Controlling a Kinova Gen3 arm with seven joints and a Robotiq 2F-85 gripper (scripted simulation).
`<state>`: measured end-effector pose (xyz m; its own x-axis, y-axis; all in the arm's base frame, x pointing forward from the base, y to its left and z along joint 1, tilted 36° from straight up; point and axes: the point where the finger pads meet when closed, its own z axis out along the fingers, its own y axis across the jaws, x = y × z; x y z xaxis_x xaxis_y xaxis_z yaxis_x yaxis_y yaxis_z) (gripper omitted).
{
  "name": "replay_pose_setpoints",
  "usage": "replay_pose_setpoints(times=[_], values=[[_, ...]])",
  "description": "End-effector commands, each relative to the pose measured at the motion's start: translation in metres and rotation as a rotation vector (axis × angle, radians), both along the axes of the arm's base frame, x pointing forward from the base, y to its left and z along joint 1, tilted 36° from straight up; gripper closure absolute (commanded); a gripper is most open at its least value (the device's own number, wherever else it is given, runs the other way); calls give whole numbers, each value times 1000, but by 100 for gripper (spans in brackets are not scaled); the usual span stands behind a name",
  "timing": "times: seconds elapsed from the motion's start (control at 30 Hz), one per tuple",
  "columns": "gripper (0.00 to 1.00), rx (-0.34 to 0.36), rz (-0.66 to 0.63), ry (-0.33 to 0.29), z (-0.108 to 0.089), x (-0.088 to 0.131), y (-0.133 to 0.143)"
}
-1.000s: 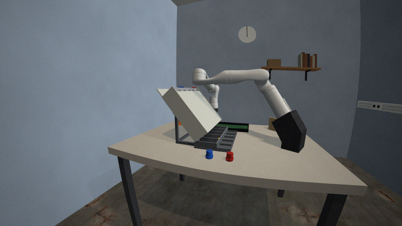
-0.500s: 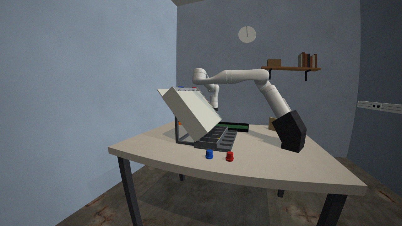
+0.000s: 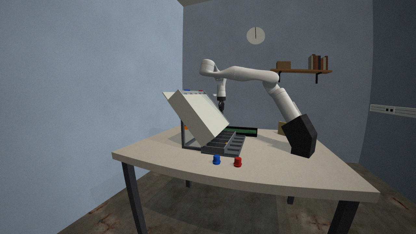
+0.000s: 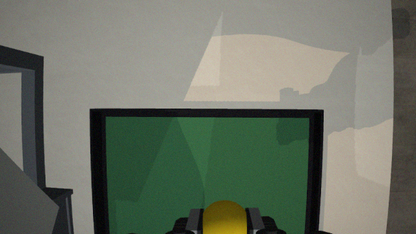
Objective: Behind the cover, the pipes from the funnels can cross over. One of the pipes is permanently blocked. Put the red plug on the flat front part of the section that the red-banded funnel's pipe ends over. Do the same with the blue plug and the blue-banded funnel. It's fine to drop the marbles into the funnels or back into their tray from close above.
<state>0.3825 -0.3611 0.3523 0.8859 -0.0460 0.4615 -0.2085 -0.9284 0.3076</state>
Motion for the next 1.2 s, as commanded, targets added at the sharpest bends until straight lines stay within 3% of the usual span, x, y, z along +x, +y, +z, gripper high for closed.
replay_pose_setpoints(times=[0.0,0.1,0.27,0.53,0.57,0.7,0.9,1.1,1.13,1.17], values=[[100,-2,-4,0,-15,-67,12],[100,-2,-4,0,-18,-78,14],[100,-2,-4,0,-30,-130,23],[100,-2,-4,0,-30,-130,23],[100,-3,0,5,-24,-108,91],[100,-3,0,5,-21,-108,105],[100,-3,0,5,-18,-89,169],[100,-3,0,5,-18,-89,169],[100,-3,-19,-26,-8,-79,226],[100,-3,-19,-26,-8,-78,229]])
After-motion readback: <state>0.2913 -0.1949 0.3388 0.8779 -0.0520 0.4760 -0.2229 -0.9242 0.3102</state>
